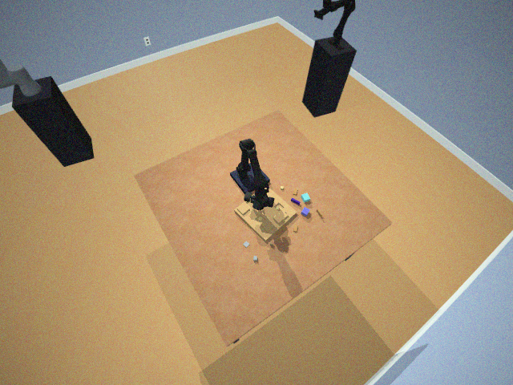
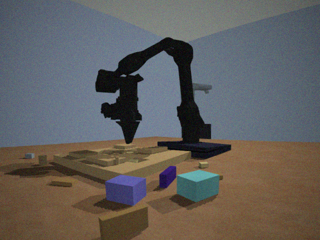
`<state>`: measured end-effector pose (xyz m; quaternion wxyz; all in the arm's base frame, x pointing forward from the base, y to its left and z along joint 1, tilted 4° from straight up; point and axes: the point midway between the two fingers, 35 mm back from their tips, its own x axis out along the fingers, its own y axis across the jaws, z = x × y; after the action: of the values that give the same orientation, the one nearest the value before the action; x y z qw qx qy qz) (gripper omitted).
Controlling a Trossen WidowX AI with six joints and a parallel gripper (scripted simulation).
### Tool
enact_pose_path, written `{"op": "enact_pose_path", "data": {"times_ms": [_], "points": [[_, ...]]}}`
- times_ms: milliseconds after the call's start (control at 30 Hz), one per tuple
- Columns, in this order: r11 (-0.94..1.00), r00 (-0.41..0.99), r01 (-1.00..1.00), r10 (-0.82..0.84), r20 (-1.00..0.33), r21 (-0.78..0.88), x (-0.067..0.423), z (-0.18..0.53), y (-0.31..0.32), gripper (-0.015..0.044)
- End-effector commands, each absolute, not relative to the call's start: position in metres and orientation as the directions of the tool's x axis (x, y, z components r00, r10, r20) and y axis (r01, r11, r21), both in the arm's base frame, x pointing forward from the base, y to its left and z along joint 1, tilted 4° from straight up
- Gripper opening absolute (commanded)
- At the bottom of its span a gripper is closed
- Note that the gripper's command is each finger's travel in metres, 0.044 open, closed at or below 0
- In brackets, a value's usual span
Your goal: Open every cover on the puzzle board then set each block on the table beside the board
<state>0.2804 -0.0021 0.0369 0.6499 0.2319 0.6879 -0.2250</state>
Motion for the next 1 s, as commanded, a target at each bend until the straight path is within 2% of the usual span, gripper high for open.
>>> {"op": "enact_pose_path", "data": {"times_ms": [0,967], "points": [[0.789,-0.051,0.615,0.022,-0.998,-0.014,0.2793,0.0356,-0.0028,0.0144],[0.789,-0.051,0.615,0.022,-0.998,-0.014,0.2786,0.0263,-0.0026,0.0144]]}}
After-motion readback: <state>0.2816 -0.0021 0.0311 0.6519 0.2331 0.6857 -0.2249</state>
